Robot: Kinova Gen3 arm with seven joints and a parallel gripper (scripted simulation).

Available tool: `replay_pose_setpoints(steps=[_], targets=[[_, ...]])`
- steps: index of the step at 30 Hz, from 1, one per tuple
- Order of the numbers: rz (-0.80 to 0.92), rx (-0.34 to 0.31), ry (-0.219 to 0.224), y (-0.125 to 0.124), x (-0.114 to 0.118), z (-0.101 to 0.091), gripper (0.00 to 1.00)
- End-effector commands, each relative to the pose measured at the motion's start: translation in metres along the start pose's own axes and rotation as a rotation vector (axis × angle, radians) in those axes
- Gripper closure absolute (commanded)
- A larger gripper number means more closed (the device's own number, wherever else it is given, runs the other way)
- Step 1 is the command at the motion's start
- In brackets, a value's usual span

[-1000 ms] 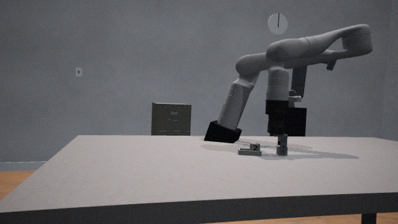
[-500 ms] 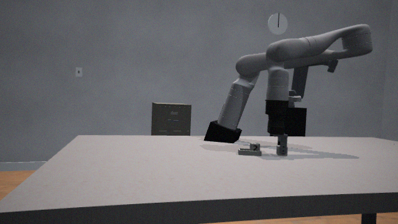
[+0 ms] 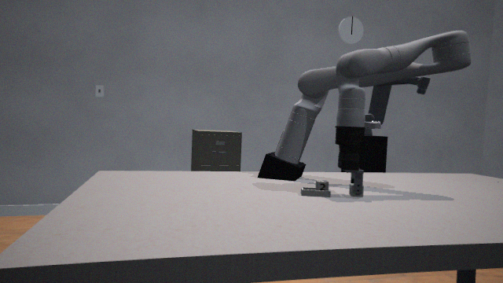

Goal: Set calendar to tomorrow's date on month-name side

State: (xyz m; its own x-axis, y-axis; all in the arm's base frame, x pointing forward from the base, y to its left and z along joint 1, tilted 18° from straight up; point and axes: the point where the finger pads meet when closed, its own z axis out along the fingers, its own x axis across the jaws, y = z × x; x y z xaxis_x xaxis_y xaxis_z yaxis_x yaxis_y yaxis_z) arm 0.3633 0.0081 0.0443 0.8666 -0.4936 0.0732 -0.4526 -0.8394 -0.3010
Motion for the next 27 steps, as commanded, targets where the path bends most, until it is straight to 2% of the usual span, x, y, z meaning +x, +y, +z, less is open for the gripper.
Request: replay_pose_setpoints(steps=[1,27], targets=[[0.0,0.001,0.001,-0.0001,0.0004,-0.0004,0.4],[0.0,0.001,0.001,-0.0001,0.0004,0.0035,0.4]])
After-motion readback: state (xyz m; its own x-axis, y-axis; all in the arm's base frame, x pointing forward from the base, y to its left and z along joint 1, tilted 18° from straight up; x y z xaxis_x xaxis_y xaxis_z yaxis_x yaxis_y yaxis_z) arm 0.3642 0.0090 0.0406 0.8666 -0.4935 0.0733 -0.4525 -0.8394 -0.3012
